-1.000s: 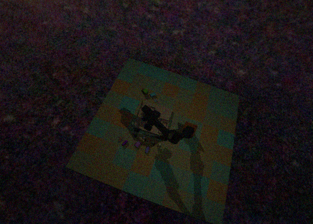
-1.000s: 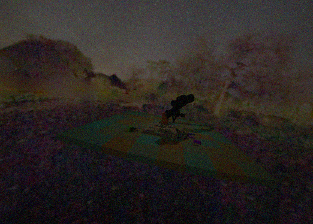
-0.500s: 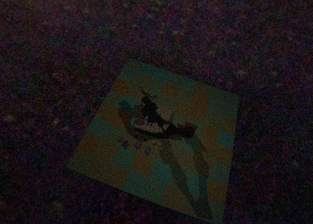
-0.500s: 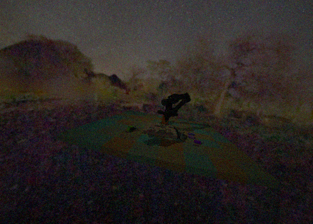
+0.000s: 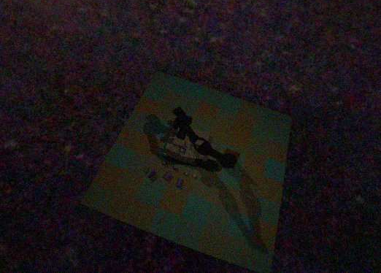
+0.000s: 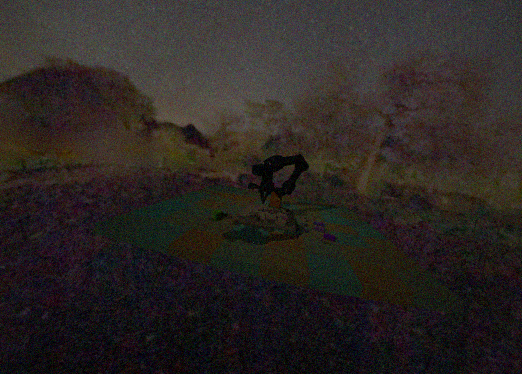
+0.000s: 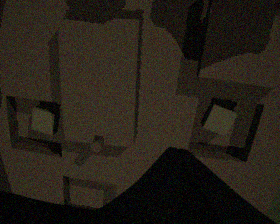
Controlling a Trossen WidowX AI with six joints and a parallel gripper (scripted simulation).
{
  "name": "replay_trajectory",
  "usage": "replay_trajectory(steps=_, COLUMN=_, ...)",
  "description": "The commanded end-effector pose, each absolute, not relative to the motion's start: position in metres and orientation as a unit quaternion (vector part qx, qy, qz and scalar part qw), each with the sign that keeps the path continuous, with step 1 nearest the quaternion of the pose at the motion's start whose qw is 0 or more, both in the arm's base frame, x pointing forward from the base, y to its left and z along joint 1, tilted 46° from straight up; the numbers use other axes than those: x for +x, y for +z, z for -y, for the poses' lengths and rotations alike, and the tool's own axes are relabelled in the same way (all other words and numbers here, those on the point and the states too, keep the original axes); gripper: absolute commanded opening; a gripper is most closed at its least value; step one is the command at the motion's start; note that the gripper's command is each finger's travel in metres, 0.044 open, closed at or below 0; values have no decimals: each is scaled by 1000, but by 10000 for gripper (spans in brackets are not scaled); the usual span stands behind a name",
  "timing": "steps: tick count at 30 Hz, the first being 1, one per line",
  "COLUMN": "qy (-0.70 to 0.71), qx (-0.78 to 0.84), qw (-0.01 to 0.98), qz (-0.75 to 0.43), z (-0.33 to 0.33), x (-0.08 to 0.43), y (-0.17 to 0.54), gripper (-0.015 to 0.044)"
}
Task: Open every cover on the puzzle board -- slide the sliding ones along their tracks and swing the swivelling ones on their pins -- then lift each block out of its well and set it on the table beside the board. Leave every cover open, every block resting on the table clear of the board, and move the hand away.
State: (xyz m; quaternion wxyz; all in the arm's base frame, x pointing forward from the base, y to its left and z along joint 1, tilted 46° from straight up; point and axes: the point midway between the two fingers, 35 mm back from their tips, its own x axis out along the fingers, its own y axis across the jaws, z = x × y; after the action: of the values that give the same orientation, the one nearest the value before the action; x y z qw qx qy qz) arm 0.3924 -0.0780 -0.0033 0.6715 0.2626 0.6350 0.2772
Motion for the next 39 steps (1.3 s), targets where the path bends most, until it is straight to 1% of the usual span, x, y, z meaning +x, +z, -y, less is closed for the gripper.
replay_trajectory(steps=1, qy=244, qx=298, qw=655, qz=-650, z=90, x=395, y=-20, gripper=0)
replay_trajectory(steps=5, qy=216, qx=330, qw=640, qz=-660, z=101, x=395, y=-36, gripper=0)
replay_trajectory(steps=9, qy=214, qx=331, qw=639, qz=-660, z=101, x=395, y=-37, gripper=0)
replay_trajectory(steps=22, qy=215, qx=332, qw=639, qz=-660, z=65, x=395, y=-71, gripper=0)
replay_trajectory(steps=39, qy=215, qx=332, qw=639, qz=-660, z=56, x=395, y=-80, gripper=0)
